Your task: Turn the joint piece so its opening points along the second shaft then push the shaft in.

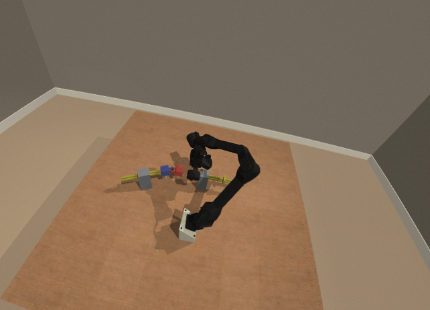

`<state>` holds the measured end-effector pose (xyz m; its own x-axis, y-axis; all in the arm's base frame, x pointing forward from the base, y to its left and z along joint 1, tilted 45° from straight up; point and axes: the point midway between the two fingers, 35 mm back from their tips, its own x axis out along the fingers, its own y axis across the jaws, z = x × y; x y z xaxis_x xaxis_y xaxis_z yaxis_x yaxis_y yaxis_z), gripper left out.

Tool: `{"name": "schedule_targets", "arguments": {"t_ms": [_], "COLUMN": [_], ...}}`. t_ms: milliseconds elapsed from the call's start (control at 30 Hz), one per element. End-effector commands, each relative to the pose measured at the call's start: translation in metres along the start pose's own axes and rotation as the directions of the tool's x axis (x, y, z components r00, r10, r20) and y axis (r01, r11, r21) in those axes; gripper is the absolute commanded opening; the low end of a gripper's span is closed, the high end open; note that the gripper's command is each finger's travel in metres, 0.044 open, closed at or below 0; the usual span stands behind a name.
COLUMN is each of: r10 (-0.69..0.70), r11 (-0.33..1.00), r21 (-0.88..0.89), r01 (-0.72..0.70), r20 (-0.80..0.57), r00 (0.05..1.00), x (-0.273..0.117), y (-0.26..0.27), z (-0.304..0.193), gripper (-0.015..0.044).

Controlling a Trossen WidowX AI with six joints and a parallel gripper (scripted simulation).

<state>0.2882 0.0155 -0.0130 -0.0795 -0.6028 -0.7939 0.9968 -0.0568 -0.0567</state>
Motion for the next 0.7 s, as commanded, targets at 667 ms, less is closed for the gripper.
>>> {"name": "schedule_targets", "arguments": {"t_ms": [667], "r10": [-0.003], "r11": [1.000], "r21": [-0.003], "r01": [0.003], "r20": [-0.002], "r00": [1.000], "x": [0.021], "y": [-0.002], "z": [-0.061], "gripper": [0.0440]}}
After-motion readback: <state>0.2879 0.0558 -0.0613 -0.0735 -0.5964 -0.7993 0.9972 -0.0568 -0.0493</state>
